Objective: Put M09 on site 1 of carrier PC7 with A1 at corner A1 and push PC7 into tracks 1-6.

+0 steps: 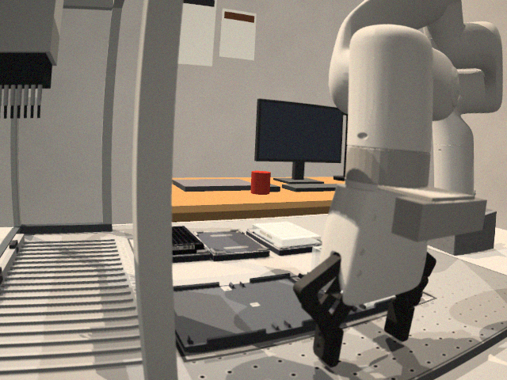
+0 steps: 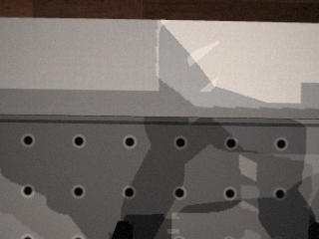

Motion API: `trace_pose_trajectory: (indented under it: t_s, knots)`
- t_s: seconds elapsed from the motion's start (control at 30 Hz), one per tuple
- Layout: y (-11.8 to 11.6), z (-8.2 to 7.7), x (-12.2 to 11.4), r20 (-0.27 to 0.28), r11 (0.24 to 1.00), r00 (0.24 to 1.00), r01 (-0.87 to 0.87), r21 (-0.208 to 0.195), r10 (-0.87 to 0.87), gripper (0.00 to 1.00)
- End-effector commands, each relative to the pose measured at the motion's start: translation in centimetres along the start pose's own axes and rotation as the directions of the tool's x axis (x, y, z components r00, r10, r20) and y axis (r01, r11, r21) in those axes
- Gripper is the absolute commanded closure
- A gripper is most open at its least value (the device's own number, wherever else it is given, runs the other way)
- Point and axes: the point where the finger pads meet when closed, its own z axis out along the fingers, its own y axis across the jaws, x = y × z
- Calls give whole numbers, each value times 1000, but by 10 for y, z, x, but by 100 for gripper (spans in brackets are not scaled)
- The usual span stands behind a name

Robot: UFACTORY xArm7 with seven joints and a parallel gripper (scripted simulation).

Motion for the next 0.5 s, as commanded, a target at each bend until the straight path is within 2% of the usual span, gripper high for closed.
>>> trace_pose_trajectory:
  t_s: [0.0, 0.13, 0.47]
  knots:
    - [2, -2, 1, -3, 1000, 1000, 0, -4, 0, 0]
    - [2, -2, 1, -3, 1000, 1000, 0, -4, 0, 0]
    - [2, -19, 1, -3, 1000, 1000, 0, -4, 0, 0]
